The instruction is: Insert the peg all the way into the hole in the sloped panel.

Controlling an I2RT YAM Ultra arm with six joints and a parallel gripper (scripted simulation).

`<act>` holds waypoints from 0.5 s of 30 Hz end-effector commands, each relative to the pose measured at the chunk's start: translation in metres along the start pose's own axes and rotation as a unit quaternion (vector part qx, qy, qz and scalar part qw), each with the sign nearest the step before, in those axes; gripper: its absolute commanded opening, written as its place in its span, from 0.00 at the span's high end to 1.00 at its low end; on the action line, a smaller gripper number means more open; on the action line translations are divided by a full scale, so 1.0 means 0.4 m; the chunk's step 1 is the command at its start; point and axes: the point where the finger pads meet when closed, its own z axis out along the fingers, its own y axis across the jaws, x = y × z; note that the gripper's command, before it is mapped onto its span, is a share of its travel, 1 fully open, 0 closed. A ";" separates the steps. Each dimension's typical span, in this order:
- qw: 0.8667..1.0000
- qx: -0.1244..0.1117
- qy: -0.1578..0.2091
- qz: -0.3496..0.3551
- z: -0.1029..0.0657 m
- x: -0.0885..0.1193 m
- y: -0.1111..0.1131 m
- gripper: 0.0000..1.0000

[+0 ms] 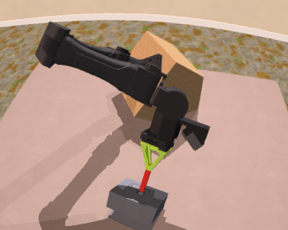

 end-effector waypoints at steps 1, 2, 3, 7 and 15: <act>1.000 0.007 -0.014 0.003 -0.013 -0.013 0.001 1.00; 1.000 0.007 -0.014 0.003 -0.011 -0.013 0.000 1.00; 1.000 0.007 -0.014 0.003 -0.009 -0.013 0.000 1.00; 1.000 0.007 -0.014 0.003 -0.007 -0.009 0.003 1.00; 1.000 0.007 -0.014 0.003 -0.008 -0.004 0.001 1.00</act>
